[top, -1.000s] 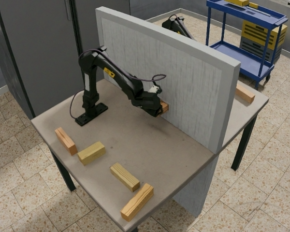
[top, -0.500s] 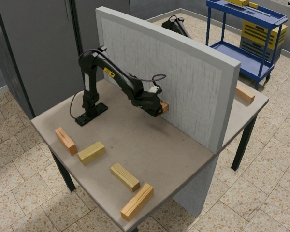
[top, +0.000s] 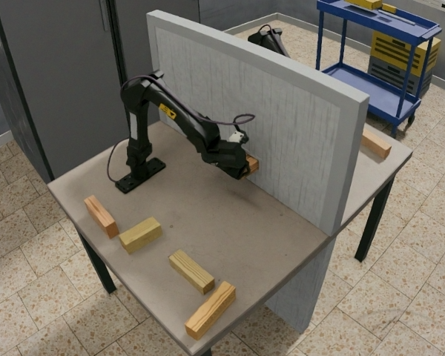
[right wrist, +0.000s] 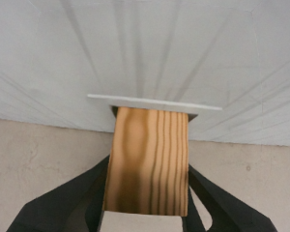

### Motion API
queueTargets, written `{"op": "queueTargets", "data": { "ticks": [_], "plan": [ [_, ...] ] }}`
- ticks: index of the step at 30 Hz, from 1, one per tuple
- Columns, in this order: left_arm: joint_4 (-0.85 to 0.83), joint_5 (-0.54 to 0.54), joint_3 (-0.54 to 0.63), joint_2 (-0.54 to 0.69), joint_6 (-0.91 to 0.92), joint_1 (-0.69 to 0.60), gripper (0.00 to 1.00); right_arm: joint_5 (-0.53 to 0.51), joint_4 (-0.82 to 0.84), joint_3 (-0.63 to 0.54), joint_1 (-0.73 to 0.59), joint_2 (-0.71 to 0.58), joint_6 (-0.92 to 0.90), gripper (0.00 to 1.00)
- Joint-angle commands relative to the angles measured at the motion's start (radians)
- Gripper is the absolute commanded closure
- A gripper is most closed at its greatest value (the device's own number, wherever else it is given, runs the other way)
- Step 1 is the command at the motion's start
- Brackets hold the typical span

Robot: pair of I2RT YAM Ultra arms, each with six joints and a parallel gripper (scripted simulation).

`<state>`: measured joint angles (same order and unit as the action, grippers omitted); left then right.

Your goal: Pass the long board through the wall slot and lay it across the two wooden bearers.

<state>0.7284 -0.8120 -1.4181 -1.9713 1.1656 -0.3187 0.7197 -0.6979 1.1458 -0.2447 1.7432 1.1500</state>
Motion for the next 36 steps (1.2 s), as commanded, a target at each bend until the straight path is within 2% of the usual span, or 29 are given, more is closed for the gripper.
{"op": "queueTargets", "data": {
  "ticks": [1,3,6,14,15,16,17,19,20,34,35,36],
  "plan": [
    [-0.04,-0.009,0.012,0.004,-0.024,-0.018,0.28,0.066,0.029,0.027,-0.019,-0.02,-0.013,1.0],
    [-0.049,-0.012,-0.005,0.031,-0.028,-0.021,0.28,0.066,0.029,0.027,-0.019,-0.02,-0.013,1.0],
    [-0.061,0.0,0.038,-0.021,-0.037,-0.027,0.28,0.066,0.029,0.027,-0.019,-0.02,-0.013,1.0],
    [-0.076,-0.008,-0.01,0.027,-0.045,-0.036,0.28,0.066,0.029,0.027,-0.019,-0.02,-0.013,1.0],
    [-0.091,0.002,0.016,-0.021,-0.056,-0.039,0.28,0.066,0.029,0.027,-0.019,-0.02,-0.013,1.0],
    [-0.094,0.008,0.048,-0.025,-0.058,-0.042,0.28,0.066,0.029,0.027,-0.019,-0.02,-0.013,1.0],
    [-0.093,0.008,0.021,-0.025,-0.061,-0.044,0.28,0.066,0.029,0.027,-0.019,-0.02,-0.013,1.0],
    [-0.106,-0.002,0.046,-0.006,-0.065,-0.047,0.28,0.066,0.029,0.027,-0.019,-0.02,-0.013,1.0],
    [-0.08,-0.005,0.01,0.007,-0.058,-0.038,1.0,0.066,0.029,0.027,-0.019,-0.02,-0.013,1.0],
    [-0.084,-0.005,-0.017,0.019,-0.058,-0.036,1.0,0.066,0.029,0.027,-0.019,-0.02,-0.014,1.0],
    [-0.084,-0.005,-0.017,0.019,-0.058,-0.036,1.0,0.066,0.029,0.027,-0.019,-0.02,-0.014,0.28],
    [-0.084,-0.005,-0.017,0.019,-0.058,-0.036,1.0,0.066,0.029,0.027,-0.019,-0.02,-0.014,0.28]
  ]
}}
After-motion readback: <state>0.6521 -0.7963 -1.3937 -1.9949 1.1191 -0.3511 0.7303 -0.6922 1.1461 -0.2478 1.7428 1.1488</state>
